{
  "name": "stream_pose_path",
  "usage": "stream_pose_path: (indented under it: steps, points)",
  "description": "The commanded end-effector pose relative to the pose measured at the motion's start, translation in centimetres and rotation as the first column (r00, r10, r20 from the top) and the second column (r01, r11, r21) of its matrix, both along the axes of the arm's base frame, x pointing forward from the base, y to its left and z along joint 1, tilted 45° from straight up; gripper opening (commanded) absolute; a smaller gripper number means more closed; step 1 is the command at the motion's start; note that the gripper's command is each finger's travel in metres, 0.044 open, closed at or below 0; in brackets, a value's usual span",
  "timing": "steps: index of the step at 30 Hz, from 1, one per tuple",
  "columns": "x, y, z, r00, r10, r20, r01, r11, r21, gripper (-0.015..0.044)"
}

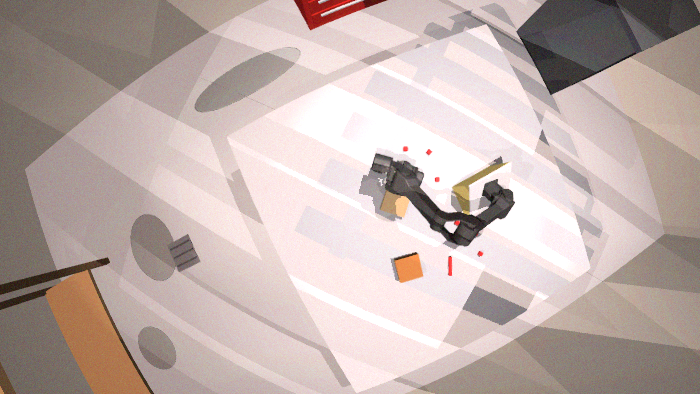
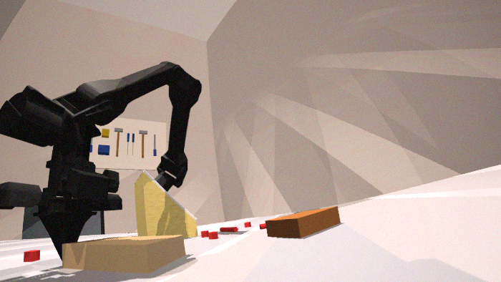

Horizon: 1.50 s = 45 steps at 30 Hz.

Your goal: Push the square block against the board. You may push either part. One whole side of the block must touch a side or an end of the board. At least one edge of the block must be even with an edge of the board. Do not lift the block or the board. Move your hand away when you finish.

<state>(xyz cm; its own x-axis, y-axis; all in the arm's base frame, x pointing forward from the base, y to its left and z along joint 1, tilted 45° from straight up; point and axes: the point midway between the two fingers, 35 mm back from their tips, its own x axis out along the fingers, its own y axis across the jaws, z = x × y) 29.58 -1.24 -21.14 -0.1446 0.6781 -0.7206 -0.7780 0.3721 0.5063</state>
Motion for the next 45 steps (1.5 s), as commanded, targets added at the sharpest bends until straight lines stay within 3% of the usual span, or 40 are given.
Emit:
stream_pose_path:
  steps: [1,45]
  points:
    - [0.8,0.4,0.5,1.000,-0.002,0.010,0.002,1.000,0.002,0.0000]
    - [4.1,4.2,3.4,1.000,-0.002,0.010,0.002,1.000,0.005,0.0000]
